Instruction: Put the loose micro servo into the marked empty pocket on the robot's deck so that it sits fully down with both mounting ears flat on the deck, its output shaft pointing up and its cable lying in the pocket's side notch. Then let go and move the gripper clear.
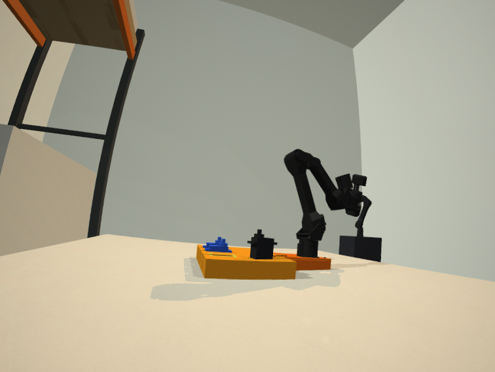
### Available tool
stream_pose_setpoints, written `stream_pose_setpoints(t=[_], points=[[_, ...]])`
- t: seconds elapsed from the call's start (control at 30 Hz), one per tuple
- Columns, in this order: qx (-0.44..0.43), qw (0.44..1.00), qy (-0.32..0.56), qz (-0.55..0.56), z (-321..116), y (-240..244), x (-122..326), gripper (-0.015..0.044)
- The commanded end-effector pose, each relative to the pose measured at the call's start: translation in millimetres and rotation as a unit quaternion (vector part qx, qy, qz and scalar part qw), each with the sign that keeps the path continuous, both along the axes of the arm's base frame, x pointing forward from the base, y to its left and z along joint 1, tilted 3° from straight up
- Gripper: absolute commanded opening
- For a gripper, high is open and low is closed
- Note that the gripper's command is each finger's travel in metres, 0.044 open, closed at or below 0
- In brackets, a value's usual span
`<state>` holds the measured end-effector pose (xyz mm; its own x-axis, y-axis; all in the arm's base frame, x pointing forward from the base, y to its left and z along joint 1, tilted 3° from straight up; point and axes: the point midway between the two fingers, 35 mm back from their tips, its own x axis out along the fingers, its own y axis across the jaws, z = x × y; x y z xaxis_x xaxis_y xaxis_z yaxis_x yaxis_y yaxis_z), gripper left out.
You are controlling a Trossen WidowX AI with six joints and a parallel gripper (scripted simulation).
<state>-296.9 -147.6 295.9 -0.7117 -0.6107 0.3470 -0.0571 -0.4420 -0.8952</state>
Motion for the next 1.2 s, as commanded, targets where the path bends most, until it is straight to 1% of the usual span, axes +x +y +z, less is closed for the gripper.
stream_pose_setpoints(t=[0.0, 0.03, 0.2, 0.4, 0.57, 0.8, 0.97, 1.17], points=[[0.0, 1.0, -0.002, 0.002, 0, -1, 0, 0.0426], [-0.001, 1.0, -0.005, 0.007, -1, -4, 1, 0.044], [-0.007, 0.997, -0.043, 0.06, -7, -36, 11, 0.044], [0.001, 0.988, -0.087, 0.13, -18, -78, 34, 0.044], [-0.004, 0.981, -0.116, 0.153, -21, -93, 45, 0.044], [0.009, 0.954, -0.182, 0.238, -36, -140, 85, 0.044], [0.018, 0.945, -0.195, 0.264, -39, -153, 100, 0.044], [0.039, 0.918, -0.233, 0.318, -49, -178, 139, 0.044]])
